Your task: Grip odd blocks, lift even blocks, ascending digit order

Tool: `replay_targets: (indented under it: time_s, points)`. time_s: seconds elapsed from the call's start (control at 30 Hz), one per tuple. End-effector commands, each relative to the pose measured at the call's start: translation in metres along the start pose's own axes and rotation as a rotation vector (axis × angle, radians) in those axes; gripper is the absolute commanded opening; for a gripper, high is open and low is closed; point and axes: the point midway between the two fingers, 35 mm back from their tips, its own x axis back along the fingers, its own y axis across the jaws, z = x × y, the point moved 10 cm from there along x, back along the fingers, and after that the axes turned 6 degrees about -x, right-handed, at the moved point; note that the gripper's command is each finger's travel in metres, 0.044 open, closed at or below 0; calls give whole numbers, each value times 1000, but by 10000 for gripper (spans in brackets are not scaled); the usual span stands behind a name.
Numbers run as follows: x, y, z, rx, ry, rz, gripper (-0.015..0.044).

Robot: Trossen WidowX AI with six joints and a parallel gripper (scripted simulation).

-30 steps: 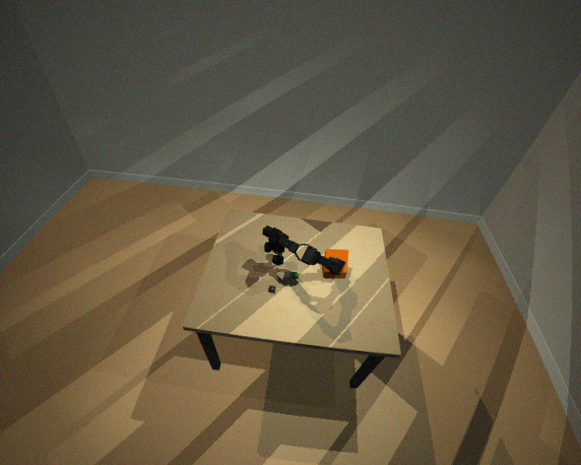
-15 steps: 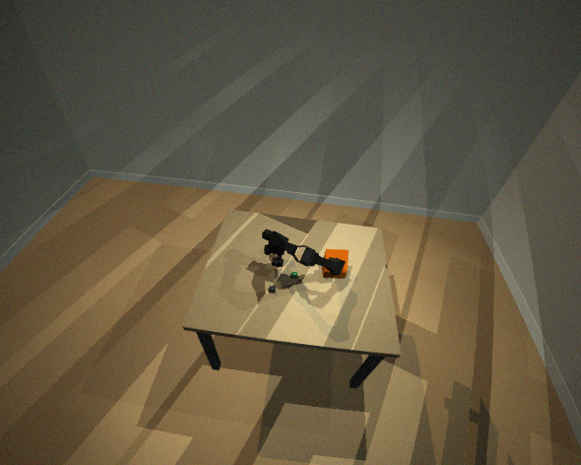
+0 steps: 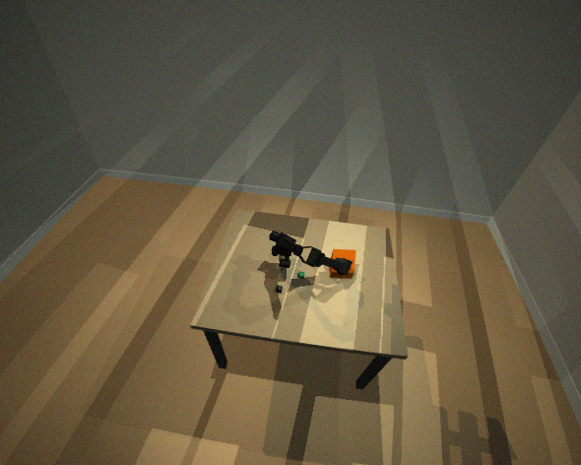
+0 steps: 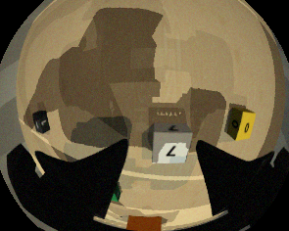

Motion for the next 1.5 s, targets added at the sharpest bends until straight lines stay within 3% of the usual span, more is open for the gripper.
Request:
replay_targets:
  time_s: [0.0, 0.07, 1.13, 1.47]
  points:
    - [0, 0, 0, -3, -1, -3, 164]
    - [0, 0, 0, -3, -1, -3, 120]
    - [0, 0, 0, -3, -1, -3, 120]
    - [0, 0, 0, -3, -1, -3, 383]
